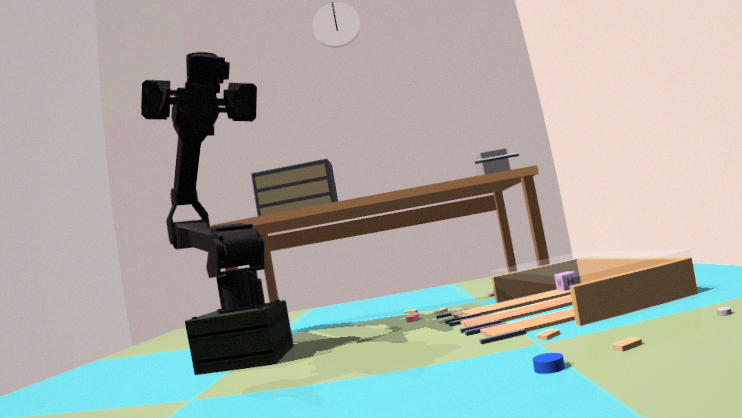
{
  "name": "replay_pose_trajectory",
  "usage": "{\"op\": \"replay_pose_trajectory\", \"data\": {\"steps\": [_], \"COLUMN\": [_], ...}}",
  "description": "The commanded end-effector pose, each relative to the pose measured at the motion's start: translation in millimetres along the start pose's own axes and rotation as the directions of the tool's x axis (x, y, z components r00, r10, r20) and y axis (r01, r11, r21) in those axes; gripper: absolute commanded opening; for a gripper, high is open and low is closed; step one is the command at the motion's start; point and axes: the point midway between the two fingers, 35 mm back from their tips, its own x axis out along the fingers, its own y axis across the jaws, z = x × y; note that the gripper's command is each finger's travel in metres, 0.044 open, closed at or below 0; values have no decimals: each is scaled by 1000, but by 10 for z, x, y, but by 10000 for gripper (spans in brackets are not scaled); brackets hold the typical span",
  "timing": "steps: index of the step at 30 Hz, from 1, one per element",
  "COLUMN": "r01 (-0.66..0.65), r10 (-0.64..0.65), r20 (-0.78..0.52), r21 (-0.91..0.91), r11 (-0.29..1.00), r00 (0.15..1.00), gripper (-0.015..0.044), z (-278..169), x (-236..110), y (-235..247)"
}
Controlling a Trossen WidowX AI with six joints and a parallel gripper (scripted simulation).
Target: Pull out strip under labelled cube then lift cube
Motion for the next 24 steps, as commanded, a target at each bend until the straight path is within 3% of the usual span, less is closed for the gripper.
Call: {"op": "replay_pose_trajectory", "data": {"steps": [1,7,13,18,24], "r01": [-8,-276,-550,-736,-888], "r10": [8,274,536,705,826], "r20": [-1,-54,-137,-222,-330], "r21": [-2,-51,-96,-119,-125], "r11": [1000,960,830,666,442], "r00": [1000,960,833,674,457], "gripper": [400,400,400,400,400], "z": [6,64,-159,-560,-1188], "x": [23,632,984,972,667], "y": [18,730,1712,2517,3243]}}
